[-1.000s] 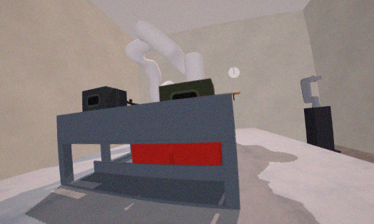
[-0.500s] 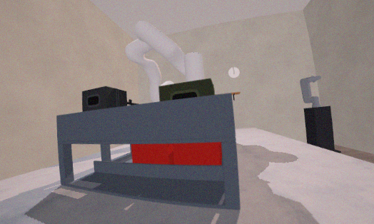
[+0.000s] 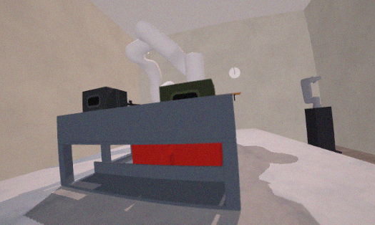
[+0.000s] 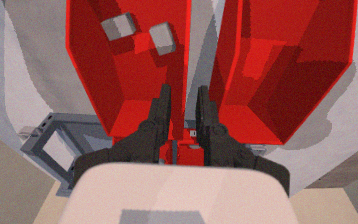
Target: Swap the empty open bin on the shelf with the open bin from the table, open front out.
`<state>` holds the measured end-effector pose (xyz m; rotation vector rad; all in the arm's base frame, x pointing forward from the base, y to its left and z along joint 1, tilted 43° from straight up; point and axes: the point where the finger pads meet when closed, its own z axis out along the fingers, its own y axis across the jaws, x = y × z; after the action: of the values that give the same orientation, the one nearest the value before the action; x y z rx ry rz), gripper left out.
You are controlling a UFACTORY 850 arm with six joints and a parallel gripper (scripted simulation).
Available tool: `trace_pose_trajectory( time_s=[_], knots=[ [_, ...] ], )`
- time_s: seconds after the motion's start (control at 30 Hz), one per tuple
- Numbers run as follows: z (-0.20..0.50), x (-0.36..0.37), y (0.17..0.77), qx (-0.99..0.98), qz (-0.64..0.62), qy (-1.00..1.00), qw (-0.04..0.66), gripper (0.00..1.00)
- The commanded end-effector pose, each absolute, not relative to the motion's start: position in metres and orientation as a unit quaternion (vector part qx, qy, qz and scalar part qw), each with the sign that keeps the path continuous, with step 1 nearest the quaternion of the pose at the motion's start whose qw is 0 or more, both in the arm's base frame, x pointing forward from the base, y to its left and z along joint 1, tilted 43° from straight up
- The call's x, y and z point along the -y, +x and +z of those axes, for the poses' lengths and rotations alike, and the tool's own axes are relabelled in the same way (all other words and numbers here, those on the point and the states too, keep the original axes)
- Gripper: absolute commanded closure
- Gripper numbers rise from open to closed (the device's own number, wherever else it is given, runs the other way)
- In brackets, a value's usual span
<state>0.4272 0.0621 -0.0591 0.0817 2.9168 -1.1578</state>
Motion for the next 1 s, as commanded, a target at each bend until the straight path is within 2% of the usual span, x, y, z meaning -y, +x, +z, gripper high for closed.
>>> trace_pose_trajectory(
  time_s=[0.0,0.97],
  knots=[
    [-0.059,-0.063,0.428,-0.929,-0.368,0.026,0.002,0.74],
    [-0.075,-0.047,0.427,-0.929,-0.368,0.026,0.002,0.74]
  ],
)
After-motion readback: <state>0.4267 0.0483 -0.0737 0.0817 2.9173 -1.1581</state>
